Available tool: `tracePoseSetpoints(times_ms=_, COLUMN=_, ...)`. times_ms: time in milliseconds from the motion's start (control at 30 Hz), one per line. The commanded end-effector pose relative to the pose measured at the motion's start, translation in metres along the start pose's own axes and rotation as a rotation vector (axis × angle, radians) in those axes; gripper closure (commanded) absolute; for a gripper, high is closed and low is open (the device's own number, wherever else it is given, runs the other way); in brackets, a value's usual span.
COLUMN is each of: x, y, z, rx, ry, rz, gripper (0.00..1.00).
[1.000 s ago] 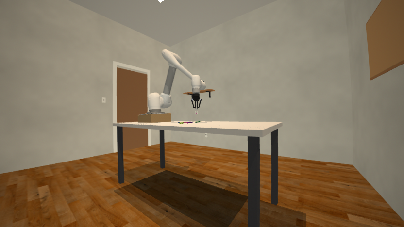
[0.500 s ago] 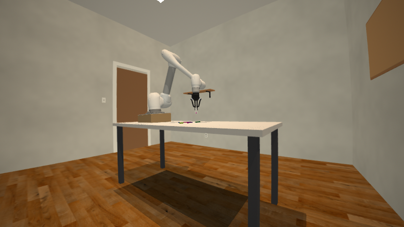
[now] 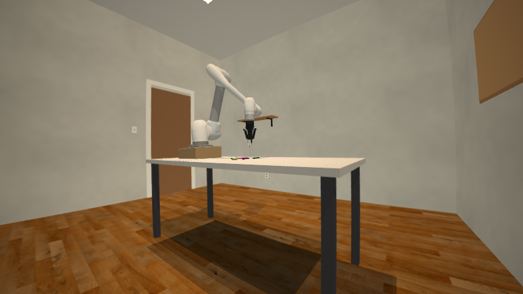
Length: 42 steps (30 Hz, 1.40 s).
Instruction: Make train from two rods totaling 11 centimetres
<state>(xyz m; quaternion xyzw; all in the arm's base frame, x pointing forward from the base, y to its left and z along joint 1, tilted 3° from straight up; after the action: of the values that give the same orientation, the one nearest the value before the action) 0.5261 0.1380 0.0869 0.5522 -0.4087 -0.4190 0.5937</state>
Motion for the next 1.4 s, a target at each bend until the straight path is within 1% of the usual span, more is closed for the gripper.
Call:
tracePoseSetpoints(times_ms=0, x=0.000, y=0.000, z=0.000, rx=0.000, ry=-0.001, rz=0.001, gripper=0.97)
tracePoseSetpoints(times_ms=233, x=0.000, y=0.000, z=0.000, rx=0.000, ry=-0.001, rz=0.001, gripper=0.97)
tracePoseSetpoints(times_ms=367, x=0.000, y=-0.005, z=0.000, rx=0.000, ry=-0.001, rz=0.001, gripper=0.97)
tracePoseSetpoints(times_ms=500, x=0.000, y=-0.016, z=0.000, rx=0.000, ry=-0.001, rz=0.001, gripper=0.97)
tracePoseSetpoints(times_ms=700, x=0.000, y=-0.041, z=0.000, rx=0.000, ry=-0.001, rz=0.001, gripper=0.97)
tracePoseSetpoints(times_ms=767, x=0.000, y=-0.041, z=0.000, rx=0.000, ry=-0.001, rz=0.001, gripper=0.97)
tracePoseSetpoints(times_ms=933, x=0.000, y=-0.063, z=0.000, rx=0.000, ry=-0.001, rz=0.001, gripper=0.97)
tracePoseSetpoints(times_ms=1067, x=-0.001, y=-0.077, z=0.000, rx=0.000, ry=-0.001, rz=0.001, gripper=0.97)
tracePoseSetpoints(times_ms=1200, x=-0.001, y=-0.085, z=0.000, rx=0.000, ry=-0.001, rz=0.001, gripper=0.97)
tracePoseSetpoints(times_ms=1367, x=-0.001, y=-0.087, z=0.000, rx=0.000, ry=-0.001, rz=0.001, gripper=0.97)
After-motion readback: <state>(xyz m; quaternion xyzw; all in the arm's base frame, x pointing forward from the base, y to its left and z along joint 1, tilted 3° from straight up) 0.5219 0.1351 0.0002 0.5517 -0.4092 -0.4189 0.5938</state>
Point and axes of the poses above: the point where the finger pads meet when closed, its own y axis back along the fingers, its own z axis across the jaws, x = y × z, the point moved 9 cm from there along y, back along the fingers, and after that the axes turned 7 degrees about y, right-handed, at the moved point
